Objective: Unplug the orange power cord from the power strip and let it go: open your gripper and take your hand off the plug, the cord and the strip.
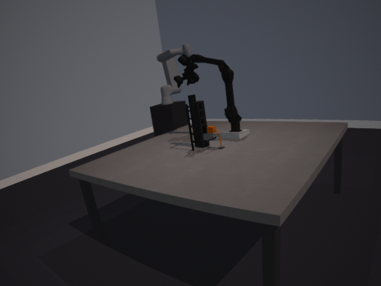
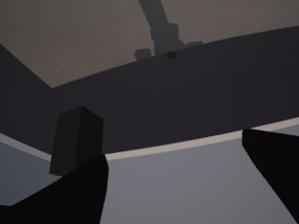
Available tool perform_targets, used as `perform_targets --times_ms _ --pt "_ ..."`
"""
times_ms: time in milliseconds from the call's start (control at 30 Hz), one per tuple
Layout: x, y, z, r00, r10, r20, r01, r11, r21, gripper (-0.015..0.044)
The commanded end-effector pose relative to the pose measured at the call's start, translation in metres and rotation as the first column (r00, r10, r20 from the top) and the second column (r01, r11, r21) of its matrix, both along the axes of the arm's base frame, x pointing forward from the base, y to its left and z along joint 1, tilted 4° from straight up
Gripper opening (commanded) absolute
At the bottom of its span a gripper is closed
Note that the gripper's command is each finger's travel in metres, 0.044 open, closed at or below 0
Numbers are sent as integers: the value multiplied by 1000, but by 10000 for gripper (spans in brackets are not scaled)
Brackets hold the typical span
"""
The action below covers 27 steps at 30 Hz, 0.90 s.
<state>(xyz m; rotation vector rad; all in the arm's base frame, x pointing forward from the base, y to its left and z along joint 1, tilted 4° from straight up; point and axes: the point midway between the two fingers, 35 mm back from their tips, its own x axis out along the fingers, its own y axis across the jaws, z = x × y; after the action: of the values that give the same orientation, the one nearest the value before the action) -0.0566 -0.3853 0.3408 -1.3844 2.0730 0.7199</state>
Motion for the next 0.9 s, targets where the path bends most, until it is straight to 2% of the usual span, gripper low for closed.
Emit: perform_targets --times_ms 0,267,600,867 --pt "1 0 0 1000 1 1 -1 1000 -1 374" --pt "49 0 2 995 50 85 -45 997 -58 164" --pt "143 -7 -6 925 99 366 -40 985 -165 160" --pt "209 3 -10 825 137 547 -37 981 -190 160"
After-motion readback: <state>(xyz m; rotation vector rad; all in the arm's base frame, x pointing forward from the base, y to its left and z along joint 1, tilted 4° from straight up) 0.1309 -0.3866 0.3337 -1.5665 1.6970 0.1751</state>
